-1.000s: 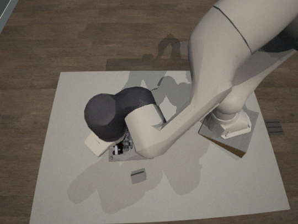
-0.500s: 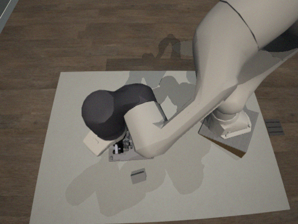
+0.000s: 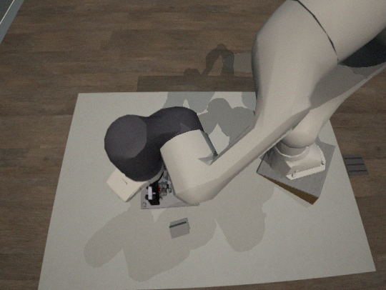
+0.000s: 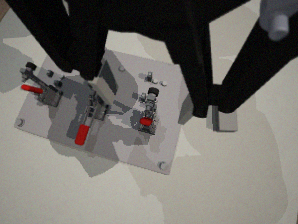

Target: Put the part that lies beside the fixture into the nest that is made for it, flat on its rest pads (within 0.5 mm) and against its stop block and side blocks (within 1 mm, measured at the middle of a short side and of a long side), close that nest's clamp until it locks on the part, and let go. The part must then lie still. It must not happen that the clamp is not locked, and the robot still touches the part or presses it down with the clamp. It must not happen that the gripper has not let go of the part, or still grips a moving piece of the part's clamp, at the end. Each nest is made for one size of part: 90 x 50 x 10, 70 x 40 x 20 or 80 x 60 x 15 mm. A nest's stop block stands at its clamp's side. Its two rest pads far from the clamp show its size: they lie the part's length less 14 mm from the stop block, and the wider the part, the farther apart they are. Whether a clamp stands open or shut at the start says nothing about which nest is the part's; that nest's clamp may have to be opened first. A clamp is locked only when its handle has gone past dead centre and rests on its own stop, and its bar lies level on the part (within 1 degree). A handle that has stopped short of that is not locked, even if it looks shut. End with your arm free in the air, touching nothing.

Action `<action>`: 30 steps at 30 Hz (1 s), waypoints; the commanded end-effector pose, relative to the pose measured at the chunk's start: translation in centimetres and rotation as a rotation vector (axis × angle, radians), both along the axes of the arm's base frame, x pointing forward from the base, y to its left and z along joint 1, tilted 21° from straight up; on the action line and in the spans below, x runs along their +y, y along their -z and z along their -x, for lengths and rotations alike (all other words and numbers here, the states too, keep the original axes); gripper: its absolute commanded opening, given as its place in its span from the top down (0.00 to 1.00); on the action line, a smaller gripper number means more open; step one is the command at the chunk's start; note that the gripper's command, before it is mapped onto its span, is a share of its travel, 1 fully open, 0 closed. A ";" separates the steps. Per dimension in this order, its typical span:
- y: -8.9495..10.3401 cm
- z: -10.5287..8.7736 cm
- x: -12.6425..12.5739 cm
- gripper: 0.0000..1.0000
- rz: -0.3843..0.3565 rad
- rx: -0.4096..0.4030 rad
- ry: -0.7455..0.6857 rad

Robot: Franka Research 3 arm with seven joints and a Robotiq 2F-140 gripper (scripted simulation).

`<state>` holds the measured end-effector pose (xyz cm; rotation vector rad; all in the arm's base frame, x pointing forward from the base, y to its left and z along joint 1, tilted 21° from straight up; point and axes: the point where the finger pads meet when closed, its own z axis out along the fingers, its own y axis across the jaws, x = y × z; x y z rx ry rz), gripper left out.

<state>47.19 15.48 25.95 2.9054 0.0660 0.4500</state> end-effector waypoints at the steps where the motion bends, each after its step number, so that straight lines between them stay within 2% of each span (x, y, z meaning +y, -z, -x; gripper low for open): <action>1: -0.4 0.3 0.1 0.42 0.000 0.006 -0.004; 13: -3.9 1.4 0.8 0.42 0.000 0.006 -0.004; 30: -3.8 1.8 1.7 0.42 0.000 0.006 -0.004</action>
